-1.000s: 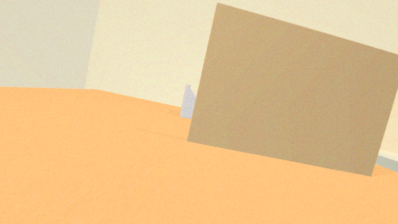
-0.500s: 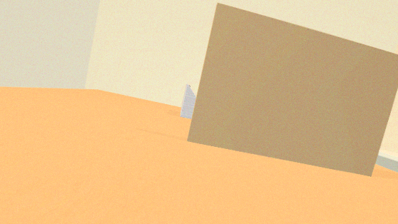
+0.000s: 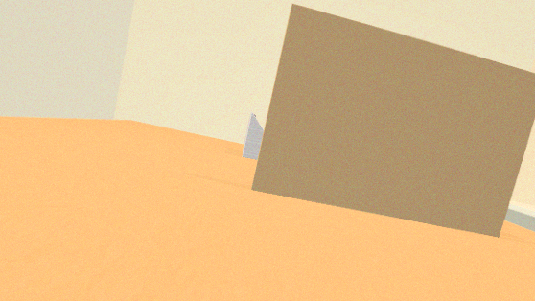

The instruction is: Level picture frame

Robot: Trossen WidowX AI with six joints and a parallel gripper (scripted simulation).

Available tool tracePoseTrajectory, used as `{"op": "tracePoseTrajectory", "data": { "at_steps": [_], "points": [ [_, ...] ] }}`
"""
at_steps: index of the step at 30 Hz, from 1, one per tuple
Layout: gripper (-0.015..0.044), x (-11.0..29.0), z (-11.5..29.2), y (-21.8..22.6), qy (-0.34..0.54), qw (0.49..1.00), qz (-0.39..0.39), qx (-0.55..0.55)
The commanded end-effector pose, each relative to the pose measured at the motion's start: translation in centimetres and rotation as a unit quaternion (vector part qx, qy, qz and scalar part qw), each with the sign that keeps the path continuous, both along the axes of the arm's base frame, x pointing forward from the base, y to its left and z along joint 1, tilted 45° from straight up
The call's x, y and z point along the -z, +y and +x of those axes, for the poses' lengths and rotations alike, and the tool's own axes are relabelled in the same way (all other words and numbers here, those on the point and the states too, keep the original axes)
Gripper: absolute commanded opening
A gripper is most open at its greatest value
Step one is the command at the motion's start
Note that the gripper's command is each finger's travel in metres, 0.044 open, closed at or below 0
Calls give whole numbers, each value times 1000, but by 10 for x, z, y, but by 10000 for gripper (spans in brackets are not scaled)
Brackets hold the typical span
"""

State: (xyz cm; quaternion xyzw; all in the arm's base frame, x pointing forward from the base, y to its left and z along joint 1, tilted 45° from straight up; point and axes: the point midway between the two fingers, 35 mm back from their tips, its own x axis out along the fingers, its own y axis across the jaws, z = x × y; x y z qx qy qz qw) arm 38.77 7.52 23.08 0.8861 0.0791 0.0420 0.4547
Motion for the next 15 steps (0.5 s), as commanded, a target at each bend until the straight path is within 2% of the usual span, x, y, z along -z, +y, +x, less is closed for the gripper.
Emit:
{"op": "tracePoseTrajectory", "data": {
  "at_steps": [1,15],
  "points": [
    [0,-3,1,-2,-2,1000,2,2],
    [0,-6,1,-5,-2,1000,2,2]
  ]
}}
